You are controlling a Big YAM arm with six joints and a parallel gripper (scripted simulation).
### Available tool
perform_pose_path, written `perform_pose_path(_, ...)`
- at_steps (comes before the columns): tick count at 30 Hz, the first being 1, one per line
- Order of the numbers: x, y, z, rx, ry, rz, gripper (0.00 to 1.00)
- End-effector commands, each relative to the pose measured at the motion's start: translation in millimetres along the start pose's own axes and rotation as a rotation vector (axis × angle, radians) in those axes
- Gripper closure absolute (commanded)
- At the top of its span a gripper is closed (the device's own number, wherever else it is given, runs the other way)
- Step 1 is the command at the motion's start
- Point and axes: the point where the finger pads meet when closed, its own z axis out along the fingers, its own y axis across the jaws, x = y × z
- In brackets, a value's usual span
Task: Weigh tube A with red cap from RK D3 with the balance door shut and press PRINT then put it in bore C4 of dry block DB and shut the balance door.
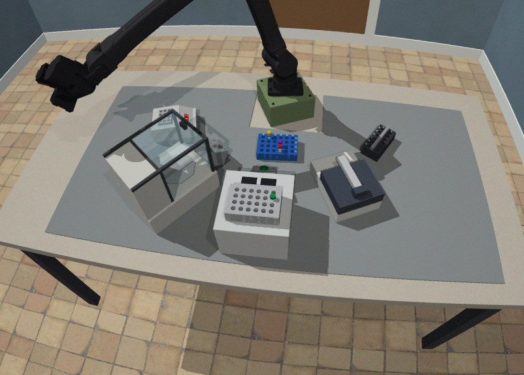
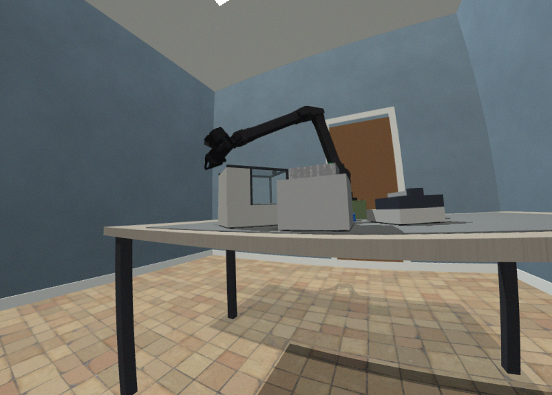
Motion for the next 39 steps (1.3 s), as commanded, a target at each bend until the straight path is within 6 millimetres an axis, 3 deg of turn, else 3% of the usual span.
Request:
perform_pose_path(1, -14.2, -4.3, -38.4, -0.059, -0.059, -0.092, 0.70)
perform_pose_path(7, 8.9, -3.0, -72.7, -0.173, -0.051, -0.265, 0.70)
perform_pose_path(11, 14.2, -14.9, -63.6, -0.195, -0.024, -0.323, 0.70)
perform_pose_path(13, 22.1, -2.7, -86.8, -0.251, -0.034, -0.388, 0.70)
perform_pose_path(18, 38.7, -2.0, -114.4, -0.346, -0.033, -0.525, 0.70)
perform_pose_path(19, 38.7, -2.0, -114.4, -0.365, -0.033, -0.553, 0.70)
perform_pose_path(20, 11.3, -13.0, -109.8, -0.362, -0.061, -0.545, 0.70)
perform_pose_path(21, 43.0, -3.3, -120.4, -0.402, -0.031, -0.606, 0.70)
perform_pose_path(23, 51.1, -1.5, -135.4, -0.442, -0.033, -0.662, 0.70)
perform_pose_path(24, 51.1, -1.5, -135.4, -0.461, -0.033, -0.690, 0.70)
perform_pose_path(25, 12.8, -12.4, -132.5, -0.452, -0.076, -0.674, 0.70)
perform_pose_path(26, 55.4, -1.4, -142.7, -0.500, -0.032, -0.744, 0.70)
perform_pose_path(28, 55.4, -1.4, -142.7, -0.500, -0.032, -0.744, 0.70)
perform_pose_path(30, 63.5, -1.1, -156.5, -0.538, -0.032, -0.799, 0.70)
perform_pose_path(32, 25.1, -11.1, -153.8, -0.546, -0.076, -0.812, 0.70)
perform_pose_path(33, 36.8, -2.1, -167.4, -0.580, -0.076, -0.855, 0.70)
perform_pose_path(34, 71.9, -0.8, -171.0, -0.615, -0.031, -0.908, 0.70)
perform_pose_path(35, 75.8, -0.7, -177.6, -0.634, -0.031, -0.935, 0.70)
perform_pose_path(36, 37.7, -2.1, -182.2, -0.633, -0.086, -0.932, 0.70)
perform_pose_path(37, 37.6, -4.4, -180.1, -0.647, -0.083, -0.957, 0.70)
perform_pose_path(39, 46.8, -1.5, -196.5, -0.689, -0.085, -1.016, 0.70)
